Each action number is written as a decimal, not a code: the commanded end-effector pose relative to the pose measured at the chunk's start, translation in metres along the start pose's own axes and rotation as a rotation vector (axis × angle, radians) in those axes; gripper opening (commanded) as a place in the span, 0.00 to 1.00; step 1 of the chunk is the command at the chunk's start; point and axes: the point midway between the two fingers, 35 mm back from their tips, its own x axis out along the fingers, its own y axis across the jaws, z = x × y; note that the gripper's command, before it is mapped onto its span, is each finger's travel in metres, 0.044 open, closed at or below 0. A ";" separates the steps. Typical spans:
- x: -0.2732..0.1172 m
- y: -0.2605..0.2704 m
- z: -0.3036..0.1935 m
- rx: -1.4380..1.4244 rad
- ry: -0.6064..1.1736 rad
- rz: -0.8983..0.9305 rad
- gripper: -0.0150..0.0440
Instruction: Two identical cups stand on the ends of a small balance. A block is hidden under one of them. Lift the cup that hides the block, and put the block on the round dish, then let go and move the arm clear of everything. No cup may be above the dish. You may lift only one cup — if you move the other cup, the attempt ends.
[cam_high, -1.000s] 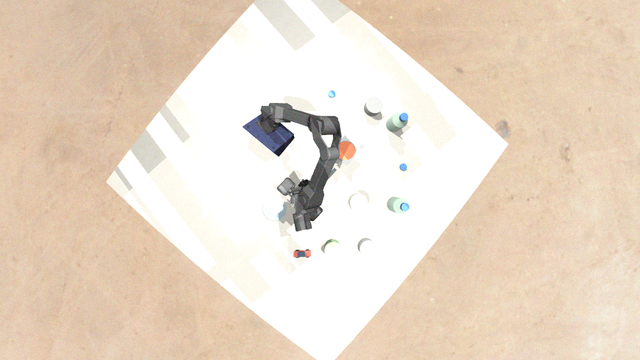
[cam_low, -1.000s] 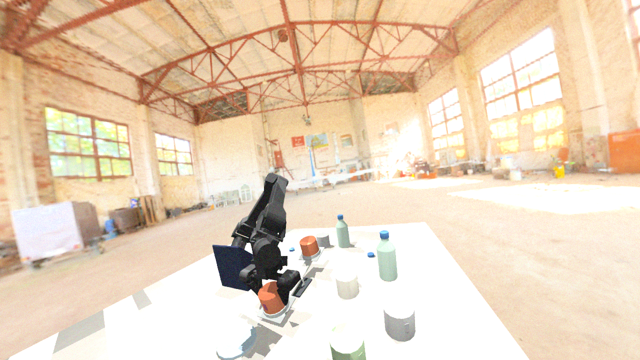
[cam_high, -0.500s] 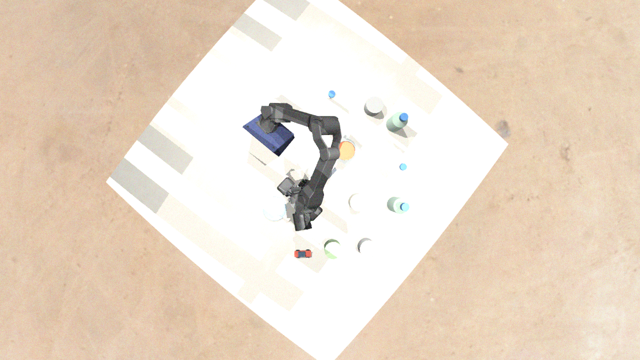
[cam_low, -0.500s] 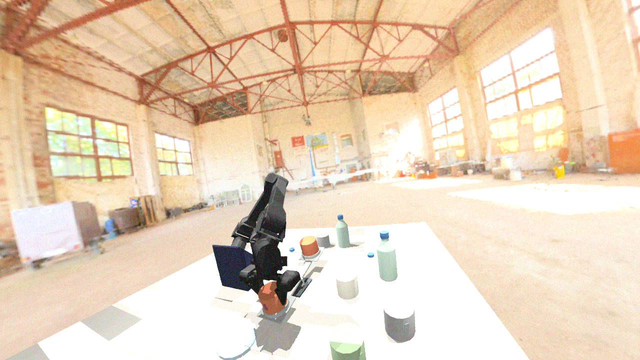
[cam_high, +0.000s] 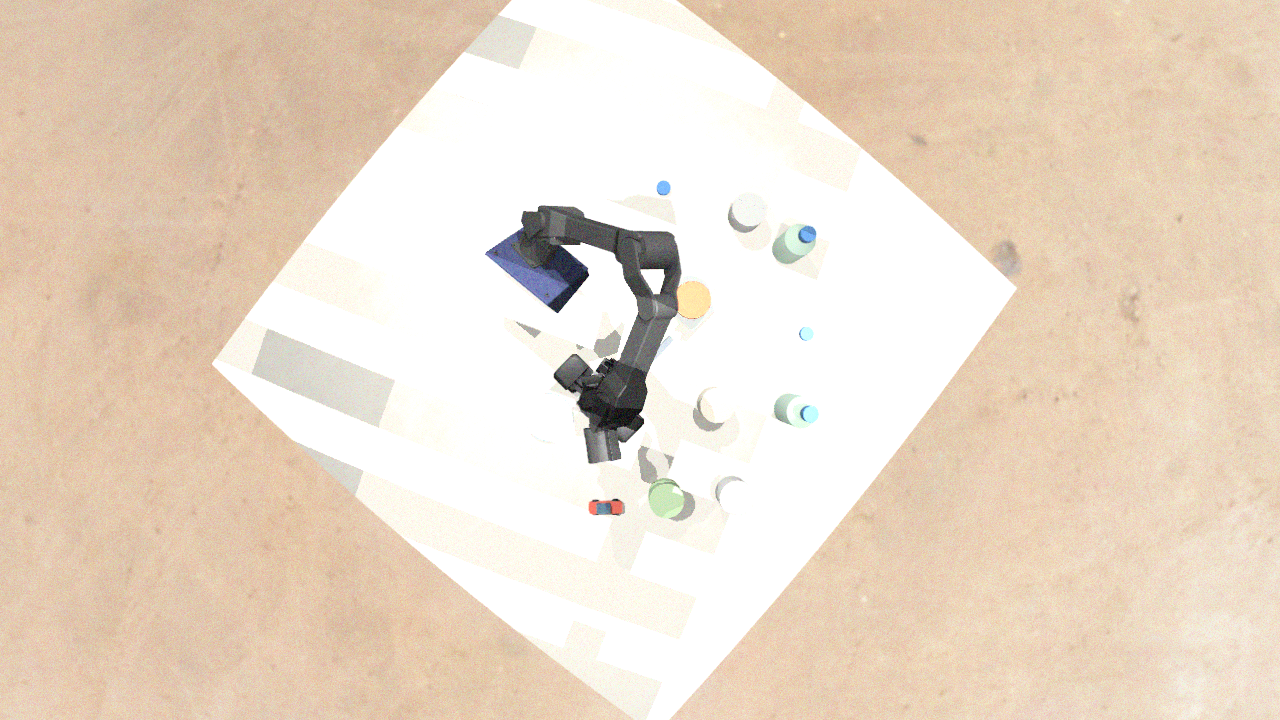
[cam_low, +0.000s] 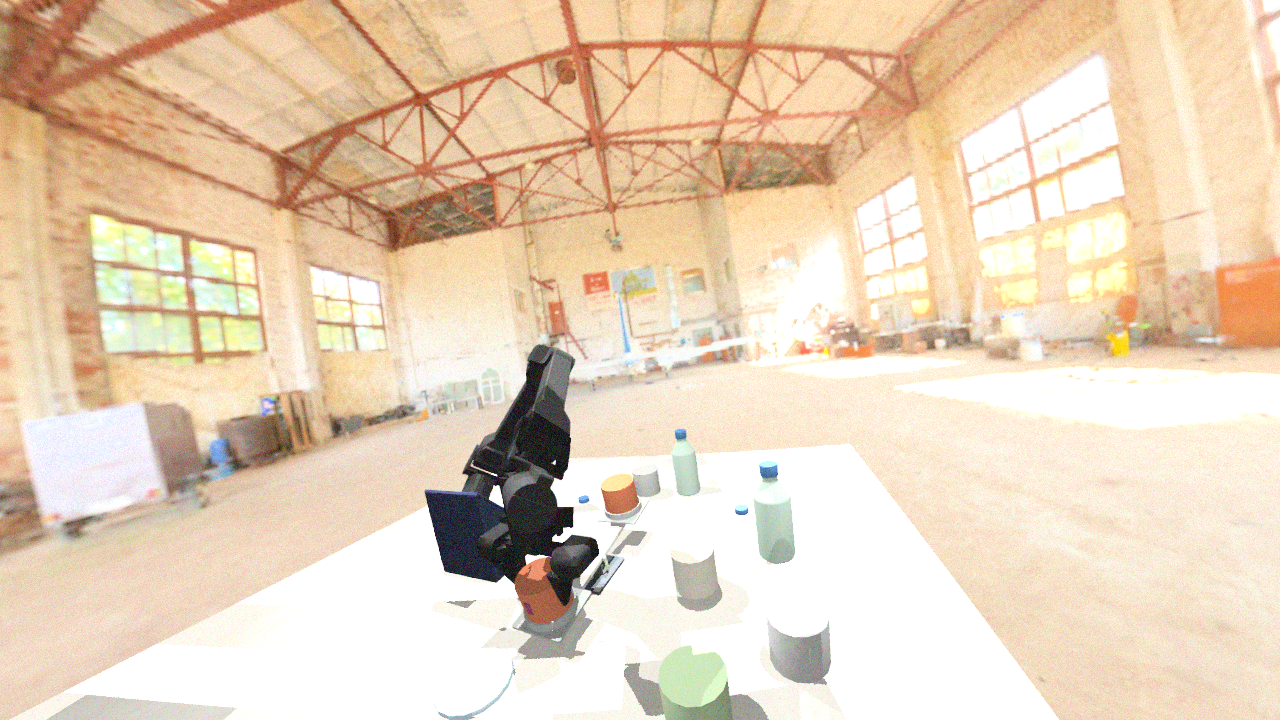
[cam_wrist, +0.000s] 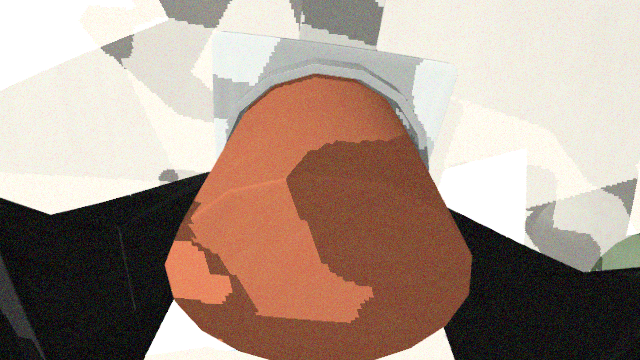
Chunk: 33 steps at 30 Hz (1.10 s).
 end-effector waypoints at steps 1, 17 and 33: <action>-0.007 -0.003 -0.001 -0.008 0.006 -0.004 0.25; -0.026 -0.006 -0.003 -0.008 0.009 -0.005 0.25; -0.046 -0.007 -0.004 -0.007 0.011 -0.005 0.25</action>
